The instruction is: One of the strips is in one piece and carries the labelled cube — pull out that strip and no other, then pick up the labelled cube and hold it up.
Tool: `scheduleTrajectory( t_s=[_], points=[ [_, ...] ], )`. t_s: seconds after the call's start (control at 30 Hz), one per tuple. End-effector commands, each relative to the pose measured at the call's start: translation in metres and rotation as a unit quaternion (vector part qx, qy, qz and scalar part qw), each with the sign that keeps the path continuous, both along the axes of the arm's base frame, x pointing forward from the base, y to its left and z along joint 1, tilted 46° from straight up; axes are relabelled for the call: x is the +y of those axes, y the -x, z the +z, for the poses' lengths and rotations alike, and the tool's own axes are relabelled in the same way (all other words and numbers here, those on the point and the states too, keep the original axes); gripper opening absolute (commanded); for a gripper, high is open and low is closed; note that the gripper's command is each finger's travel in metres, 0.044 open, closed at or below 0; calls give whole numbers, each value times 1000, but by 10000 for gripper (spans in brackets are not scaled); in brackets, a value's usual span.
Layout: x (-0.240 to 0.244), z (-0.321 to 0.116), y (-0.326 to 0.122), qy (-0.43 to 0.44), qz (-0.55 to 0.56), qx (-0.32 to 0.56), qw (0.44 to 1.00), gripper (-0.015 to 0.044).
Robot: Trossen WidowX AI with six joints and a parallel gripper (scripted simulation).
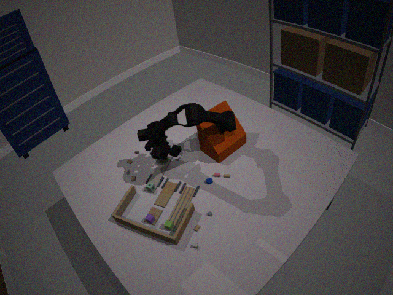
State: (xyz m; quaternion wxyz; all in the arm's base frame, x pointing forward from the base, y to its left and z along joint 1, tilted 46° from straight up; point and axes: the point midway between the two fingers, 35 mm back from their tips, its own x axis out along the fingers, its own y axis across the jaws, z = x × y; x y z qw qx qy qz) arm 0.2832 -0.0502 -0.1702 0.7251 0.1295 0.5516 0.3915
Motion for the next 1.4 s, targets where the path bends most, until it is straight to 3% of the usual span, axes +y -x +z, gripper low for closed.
scheduleTrajectory(
  t_s=[0.0,0.47,1.03,1.37],
  points=[
    [3,-5,11,-2,6,7,1000,0],
    [-32,25,10,-1,6,7,1000,0],
    [-12,56,-47,-4,-15,28,999,440],
    [-3,73,-77,-5,-15,28,999,440]
  ],
)
